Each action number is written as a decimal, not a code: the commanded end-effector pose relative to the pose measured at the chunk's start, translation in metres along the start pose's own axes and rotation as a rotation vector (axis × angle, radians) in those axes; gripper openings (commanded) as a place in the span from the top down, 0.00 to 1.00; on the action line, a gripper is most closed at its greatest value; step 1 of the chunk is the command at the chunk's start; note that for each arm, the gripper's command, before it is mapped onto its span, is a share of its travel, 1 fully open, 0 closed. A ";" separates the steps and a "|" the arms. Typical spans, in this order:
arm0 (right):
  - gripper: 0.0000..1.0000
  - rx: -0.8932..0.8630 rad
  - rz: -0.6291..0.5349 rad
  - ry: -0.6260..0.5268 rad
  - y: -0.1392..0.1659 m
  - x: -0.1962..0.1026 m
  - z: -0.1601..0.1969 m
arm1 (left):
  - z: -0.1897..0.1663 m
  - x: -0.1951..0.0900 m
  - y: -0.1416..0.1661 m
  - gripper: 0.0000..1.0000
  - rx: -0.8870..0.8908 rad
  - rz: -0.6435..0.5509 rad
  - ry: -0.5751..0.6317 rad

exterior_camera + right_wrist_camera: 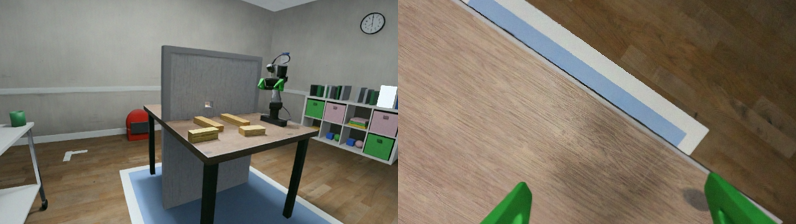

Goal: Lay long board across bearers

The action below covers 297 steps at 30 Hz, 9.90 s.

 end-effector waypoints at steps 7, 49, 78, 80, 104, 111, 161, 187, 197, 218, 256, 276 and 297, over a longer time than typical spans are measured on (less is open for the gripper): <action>0.00 -0.001 -0.014 0.009 -0.002 -0.003 -0.001 | -0.001 -0.001 -0.005 0.00 0.007 -0.016 0.002; 0.52 0.304 0.257 -0.181 -0.073 0.024 0.159 | -0.070 0.023 -0.062 0.00 0.004 -0.059 0.069; 0.52 0.329 0.447 -0.098 -0.027 -0.008 0.381 | -0.171 0.014 -0.120 0.00 -0.025 -0.166 0.250; 0.52 0.294 0.437 -0.134 -0.028 -0.009 0.382 | -0.168 -0.001 -0.137 0.00 -0.032 -0.263 0.267; 0.52 0.277 0.473 -0.142 -0.001 0.037 0.397 | -0.172 0.006 -0.134 0.00 -0.028 -0.241 0.280; 0.52 0.289 0.466 -0.143 0.001 0.048 0.396 | -0.172 0.006 -0.134 0.00 -0.028 -0.241 0.280; 1.00 0.300 0.460 -0.140 -0.018 0.013 0.386 | -0.172 0.006 -0.134 0.00 -0.028 -0.241 0.280; 1.00 0.418 0.294 -0.591 -0.022 0.000 0.364 | -0.172 0.006 -0.134 0.00 -0.028 -0.241 0.280; 1.00 0.475 0.148 -0.824 -0.007 0.010 0.343 | -0.172 0.006 -0.134 0.00 -0.028 -0.241 0.280; 1.00 0.457 -0.008 -1.038 0.028 0.036 0.326 | -0.172 0.006 -0.134 0.00 -0.028 -0.241 0.280; 1.00 0.453 0.005 -1.025 0.038 0.047 0.330 | -0.172 0.006 -0.134 0.00 -0.028 -0.241 0.280; 1.00 0.458 -0.016 -1.023 0.035 0.055 0.330 | -0.172 0.006 -0.134 0.00 -0.028 -0.241 0.280; 1.00 0.449 -0.012 -1.009 0.045 0.067 0.330 | -0.172 0.006 -0.134 0.00 -0.028 -0.241 0.280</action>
Point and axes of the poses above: on each arm, the point where the finger pads meet when closed, its own x axis out along the fingers, its own z axis across the jaws, y = z × x, the point moved 10 cm from there along -x, back along the fingers, and after that the axes turned 14 degrees about -x, right-handed, at the moved point
